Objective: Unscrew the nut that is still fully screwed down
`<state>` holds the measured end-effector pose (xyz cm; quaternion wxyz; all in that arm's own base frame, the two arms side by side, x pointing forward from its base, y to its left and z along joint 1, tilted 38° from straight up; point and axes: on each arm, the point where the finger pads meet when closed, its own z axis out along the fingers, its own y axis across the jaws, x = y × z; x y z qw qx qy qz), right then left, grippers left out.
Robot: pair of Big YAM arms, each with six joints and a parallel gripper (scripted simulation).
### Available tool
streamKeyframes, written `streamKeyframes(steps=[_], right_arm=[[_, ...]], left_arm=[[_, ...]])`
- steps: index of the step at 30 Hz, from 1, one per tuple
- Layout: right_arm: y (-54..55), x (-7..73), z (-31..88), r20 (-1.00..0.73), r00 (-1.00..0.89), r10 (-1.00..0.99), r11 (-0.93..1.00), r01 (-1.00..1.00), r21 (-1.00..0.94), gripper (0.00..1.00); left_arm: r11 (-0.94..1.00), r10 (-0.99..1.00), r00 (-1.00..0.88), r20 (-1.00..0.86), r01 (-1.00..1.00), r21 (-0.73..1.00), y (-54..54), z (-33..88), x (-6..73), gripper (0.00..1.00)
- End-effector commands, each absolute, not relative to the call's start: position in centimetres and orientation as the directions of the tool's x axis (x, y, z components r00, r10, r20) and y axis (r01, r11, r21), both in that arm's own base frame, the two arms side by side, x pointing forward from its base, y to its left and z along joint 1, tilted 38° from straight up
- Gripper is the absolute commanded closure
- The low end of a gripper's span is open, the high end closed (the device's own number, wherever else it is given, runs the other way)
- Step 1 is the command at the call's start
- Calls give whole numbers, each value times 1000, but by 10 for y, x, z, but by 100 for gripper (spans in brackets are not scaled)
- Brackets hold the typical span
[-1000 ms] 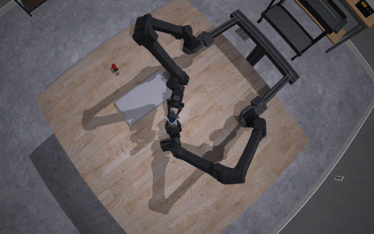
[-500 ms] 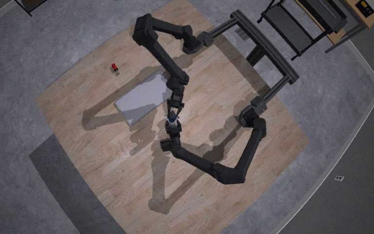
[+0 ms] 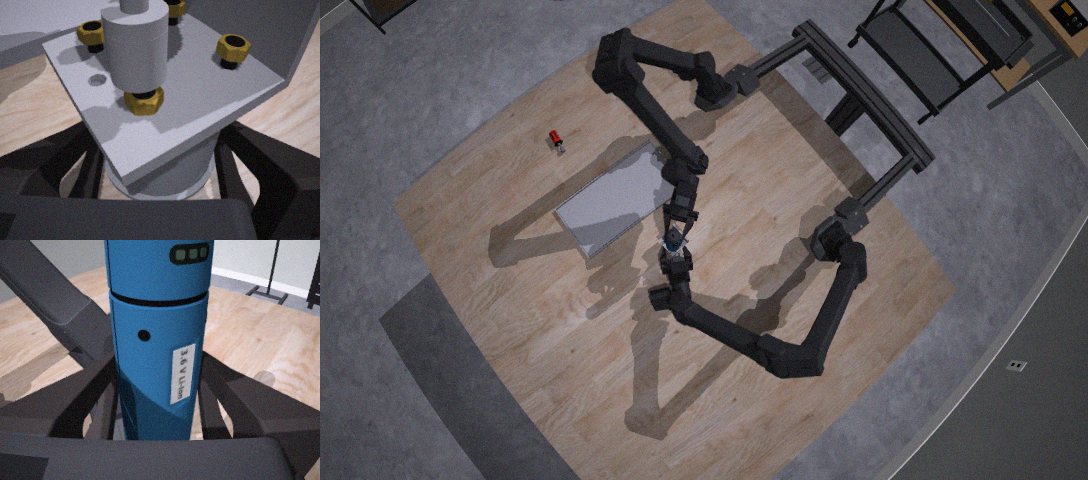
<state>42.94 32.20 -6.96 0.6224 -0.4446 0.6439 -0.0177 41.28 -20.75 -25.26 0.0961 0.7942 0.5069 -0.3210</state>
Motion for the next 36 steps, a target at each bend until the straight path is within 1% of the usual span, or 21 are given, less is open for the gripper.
streamKeyframes(steps=[1,36], right_arm=[[342,443,-36,-798,253,-547,624,-512,-590,58],[344,440,-37,-797,253,-548,621,-515,-591,58]], left_arm=[[-498,732,310,-607,852,-165,-223,-251,408,41],[-498,732,310,-607,852,-165,-223,-251,408,41]])
